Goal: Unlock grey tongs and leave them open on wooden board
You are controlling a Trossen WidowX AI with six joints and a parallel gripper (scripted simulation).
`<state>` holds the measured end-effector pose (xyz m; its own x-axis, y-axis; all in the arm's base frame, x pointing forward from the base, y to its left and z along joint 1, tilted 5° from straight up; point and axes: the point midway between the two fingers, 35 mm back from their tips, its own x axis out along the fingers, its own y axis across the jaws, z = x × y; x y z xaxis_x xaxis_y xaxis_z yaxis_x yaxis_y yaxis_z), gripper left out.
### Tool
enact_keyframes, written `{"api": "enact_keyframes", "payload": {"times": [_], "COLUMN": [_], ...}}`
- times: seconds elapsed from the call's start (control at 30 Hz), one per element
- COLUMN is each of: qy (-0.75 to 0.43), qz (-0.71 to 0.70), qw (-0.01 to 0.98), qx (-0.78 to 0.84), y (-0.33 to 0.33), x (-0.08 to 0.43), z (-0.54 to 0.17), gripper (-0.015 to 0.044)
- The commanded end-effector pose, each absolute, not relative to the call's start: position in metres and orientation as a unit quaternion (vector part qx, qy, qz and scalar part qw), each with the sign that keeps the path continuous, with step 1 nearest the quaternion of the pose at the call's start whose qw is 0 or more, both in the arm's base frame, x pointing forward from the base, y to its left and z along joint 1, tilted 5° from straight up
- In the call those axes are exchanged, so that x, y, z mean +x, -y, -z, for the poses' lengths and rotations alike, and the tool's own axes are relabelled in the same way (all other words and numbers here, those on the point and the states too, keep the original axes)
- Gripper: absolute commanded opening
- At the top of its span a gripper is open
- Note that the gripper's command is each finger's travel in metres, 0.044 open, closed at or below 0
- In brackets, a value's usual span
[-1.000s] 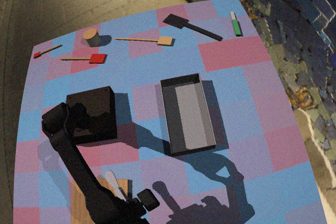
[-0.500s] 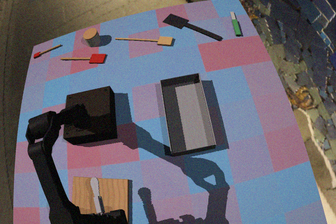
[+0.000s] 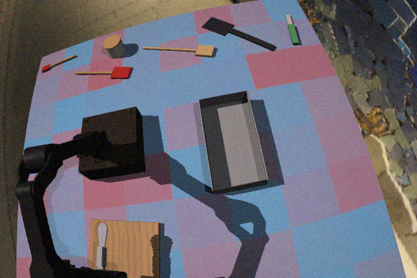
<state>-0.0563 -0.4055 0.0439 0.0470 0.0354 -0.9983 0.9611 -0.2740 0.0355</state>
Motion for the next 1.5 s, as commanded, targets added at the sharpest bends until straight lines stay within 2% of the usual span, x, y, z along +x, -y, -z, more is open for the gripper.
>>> {"api": "enact_keyframes", "payload": {"times": [0.0,1.47], "qy": [-0.426,-0.249], "qz": [0.546,0.721], "qw": [0.429,0.561], "qx": [0.580,0.322], "y": [0.407,0.417], "x": [-0.053,-0.052], "z": [-0.044,-0.084], "gripper": [-0.0150,-0.0150]}}
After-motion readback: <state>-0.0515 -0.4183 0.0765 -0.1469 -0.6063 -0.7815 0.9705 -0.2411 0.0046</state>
